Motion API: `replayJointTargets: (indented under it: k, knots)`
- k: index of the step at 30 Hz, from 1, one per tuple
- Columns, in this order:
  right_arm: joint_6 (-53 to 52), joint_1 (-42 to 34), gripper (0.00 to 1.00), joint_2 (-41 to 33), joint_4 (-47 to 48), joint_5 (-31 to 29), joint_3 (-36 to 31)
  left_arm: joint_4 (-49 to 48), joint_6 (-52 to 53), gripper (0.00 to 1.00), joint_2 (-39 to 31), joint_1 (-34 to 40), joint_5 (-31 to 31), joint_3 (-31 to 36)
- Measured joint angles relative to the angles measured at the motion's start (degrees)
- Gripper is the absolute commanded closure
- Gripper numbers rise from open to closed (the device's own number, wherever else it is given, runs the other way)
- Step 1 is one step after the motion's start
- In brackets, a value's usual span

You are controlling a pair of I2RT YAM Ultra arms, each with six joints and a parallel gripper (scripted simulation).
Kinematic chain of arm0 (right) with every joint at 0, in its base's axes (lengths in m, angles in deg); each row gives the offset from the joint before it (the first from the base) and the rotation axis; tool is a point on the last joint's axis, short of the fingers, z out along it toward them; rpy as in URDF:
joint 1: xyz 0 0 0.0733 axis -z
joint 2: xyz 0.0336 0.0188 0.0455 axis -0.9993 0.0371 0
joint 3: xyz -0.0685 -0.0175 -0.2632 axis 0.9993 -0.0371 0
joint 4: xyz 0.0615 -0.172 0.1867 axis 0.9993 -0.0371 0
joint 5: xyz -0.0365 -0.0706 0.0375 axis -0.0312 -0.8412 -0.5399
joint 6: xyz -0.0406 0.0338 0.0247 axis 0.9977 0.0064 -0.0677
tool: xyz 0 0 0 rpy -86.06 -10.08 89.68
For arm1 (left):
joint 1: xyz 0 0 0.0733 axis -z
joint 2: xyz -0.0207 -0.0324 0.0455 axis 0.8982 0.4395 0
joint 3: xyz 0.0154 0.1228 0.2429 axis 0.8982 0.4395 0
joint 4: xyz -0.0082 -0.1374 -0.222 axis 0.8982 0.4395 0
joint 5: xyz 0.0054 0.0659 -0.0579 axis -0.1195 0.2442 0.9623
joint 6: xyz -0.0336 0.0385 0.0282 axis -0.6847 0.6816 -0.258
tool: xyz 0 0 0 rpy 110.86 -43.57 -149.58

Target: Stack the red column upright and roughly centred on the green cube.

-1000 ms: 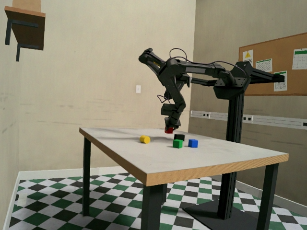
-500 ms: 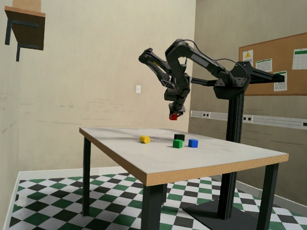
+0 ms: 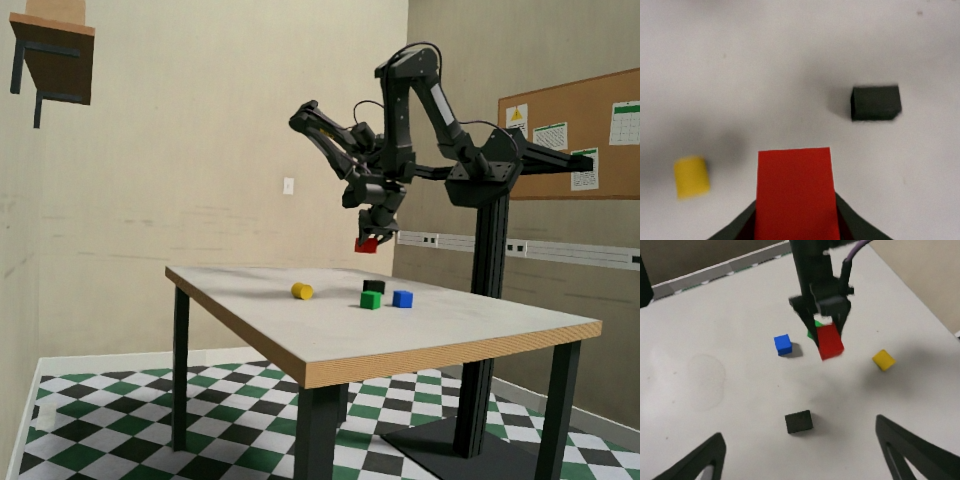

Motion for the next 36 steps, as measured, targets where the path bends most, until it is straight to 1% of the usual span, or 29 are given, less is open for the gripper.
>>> replayJointTargets:
  k: [3,7,13,18,24,27,29,32,36]
  knots:
    - [0.0,0.0,0.0,0.0,0.0,0.0,0.0,4.68,3.17,0.65,-1.4,-5.4,3.15,-1.9]
    - [0.0,0.0,0.0,0.0,0.0,0.0,0.0,11.96,7.65,0.65,-1.46,-9.75,7.41,-5.53]
    - [0.0,0.0,0.0,0.0,0.0,0.0,0.0,20.76,13.77,0.65,-1.44,-16.76,11.72,-11.98]
    - [0.0,0.0,0.0,0.0,0.0,0.0,0.0,25.38,17.03,0.65,-0.96,-19.5,13.77,-15.69]
    - [0.0,0.0,0.0,0.0,0.0,0.0,0.0,27.78,18.67,0.65,0.22,-20.06,14.29,-16.72]
    - [0.0,0.0,0.0,0.0,0.0,0.0,0.0,27.56,18.08,0.65,0.24,-19.91,12.37,-16.74]
    - [0.0,0.0,0.0,0.0,0.0,0.0,0.0,26.21,16.61,0.65,0.04,-19.34,9.4,-16.39]
    - [0.0,0.0,0.0,0.0,0.0,0.0,0.0,23.34,13.49,0.65,-2.78,-17.2,2.69,-13.79]
    - [0.0,0.0,0.0,0.0,0.0,0.0,0.0,20.09,9.42,0.65,-7.98,-12.13,-6.88,-9.75]
